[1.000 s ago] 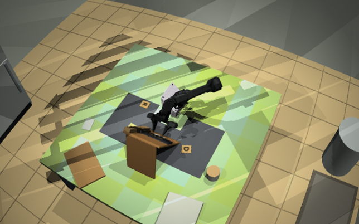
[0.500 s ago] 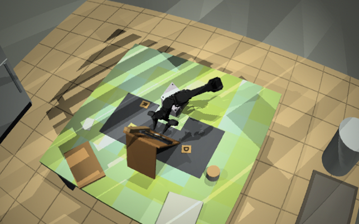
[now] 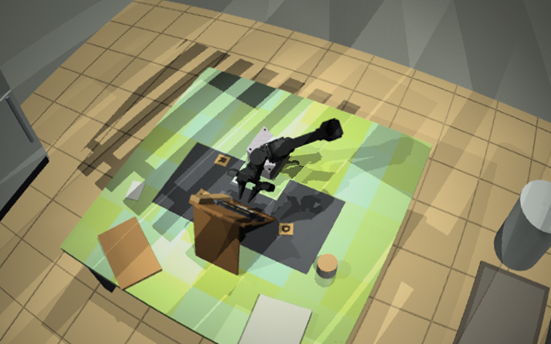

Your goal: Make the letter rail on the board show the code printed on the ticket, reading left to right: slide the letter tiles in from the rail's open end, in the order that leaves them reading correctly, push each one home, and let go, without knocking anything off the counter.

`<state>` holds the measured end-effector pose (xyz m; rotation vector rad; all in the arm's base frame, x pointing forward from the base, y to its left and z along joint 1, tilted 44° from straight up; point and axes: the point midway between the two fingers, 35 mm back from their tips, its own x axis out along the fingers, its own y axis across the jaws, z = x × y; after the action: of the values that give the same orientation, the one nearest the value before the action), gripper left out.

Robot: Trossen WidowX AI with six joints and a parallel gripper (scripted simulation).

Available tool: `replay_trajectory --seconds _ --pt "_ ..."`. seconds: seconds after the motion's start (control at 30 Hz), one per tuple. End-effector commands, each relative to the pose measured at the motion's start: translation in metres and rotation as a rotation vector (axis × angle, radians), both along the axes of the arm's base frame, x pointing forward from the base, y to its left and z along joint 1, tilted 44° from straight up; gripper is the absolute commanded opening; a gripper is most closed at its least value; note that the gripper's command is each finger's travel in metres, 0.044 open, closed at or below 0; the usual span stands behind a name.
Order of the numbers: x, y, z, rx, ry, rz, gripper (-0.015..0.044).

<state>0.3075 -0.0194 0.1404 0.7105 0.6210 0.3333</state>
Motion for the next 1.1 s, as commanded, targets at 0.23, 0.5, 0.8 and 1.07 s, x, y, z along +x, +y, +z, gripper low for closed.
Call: replay_trajectory --seconds 0.23,0.5,0.8,1.07 --pt "0.0 0.0 0.0 0.0 0.0 0.0 0.0" --pt "0.012 0.002 0.002 -0.024 0.104 0.072 0.0" --pt "0.026 0.014 0.015 -0.061 0.356 0.311 0.0" --pt "0.024 0.026 0.03 -0.057 0.493 0.488 0.0"
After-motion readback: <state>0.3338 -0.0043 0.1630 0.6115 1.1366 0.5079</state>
